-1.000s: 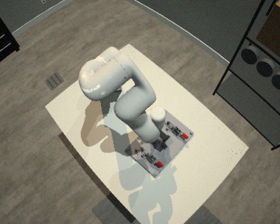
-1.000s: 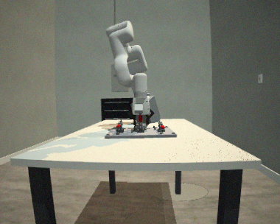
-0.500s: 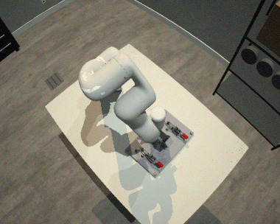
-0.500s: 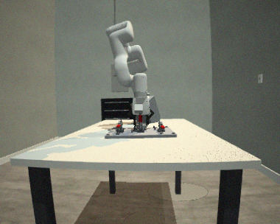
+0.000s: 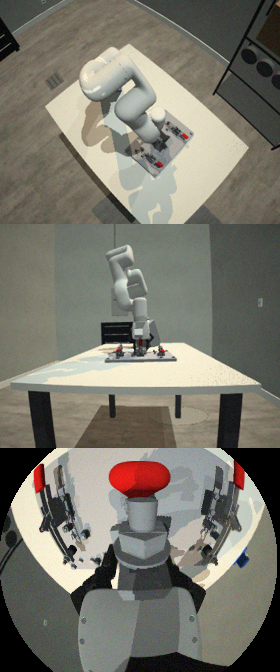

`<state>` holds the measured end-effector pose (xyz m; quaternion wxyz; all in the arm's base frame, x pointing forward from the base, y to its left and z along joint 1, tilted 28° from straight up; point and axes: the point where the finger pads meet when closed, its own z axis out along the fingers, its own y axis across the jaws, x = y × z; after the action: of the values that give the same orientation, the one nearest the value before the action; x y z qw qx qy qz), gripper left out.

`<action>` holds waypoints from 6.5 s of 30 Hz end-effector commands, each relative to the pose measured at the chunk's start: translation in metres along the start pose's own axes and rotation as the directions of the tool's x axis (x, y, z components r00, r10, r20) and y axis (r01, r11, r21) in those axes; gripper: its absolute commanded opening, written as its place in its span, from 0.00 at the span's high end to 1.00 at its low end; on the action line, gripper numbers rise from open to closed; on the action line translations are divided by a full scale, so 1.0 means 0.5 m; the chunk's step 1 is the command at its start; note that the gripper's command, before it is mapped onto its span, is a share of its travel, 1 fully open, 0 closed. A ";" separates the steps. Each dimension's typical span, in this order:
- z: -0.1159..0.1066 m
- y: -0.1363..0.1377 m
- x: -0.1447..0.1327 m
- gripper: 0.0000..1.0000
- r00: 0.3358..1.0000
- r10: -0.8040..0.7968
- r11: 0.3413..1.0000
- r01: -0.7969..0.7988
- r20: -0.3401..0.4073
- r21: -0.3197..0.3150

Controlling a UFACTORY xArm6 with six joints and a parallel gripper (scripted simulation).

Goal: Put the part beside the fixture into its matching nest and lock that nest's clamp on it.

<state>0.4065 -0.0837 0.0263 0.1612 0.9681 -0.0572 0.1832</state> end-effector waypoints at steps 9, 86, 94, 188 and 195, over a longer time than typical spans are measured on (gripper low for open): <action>0.005 0.002 0.004 1.00 1.000 0.000 1.000 0.000 -0.002 0.000; 0.005 0.006 0.008 0.00 1.000 0.000 1.000 0.000 -0.002 0.000; 0.004 0.006 0.008 0.00 1.000 0.000 1.000 0.000 -0.002 0.000; -0.338 0.007 0.100 0.53 1.000 0.000 1.000 0.000 -0.002 0.000; -0.339 0.007 0.140 0.53 1.000 0.000 1.000 0.000 -0.002 0.000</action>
<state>0.4021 -0.0336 0.1973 0.1613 0.9680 -0.0570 0.1834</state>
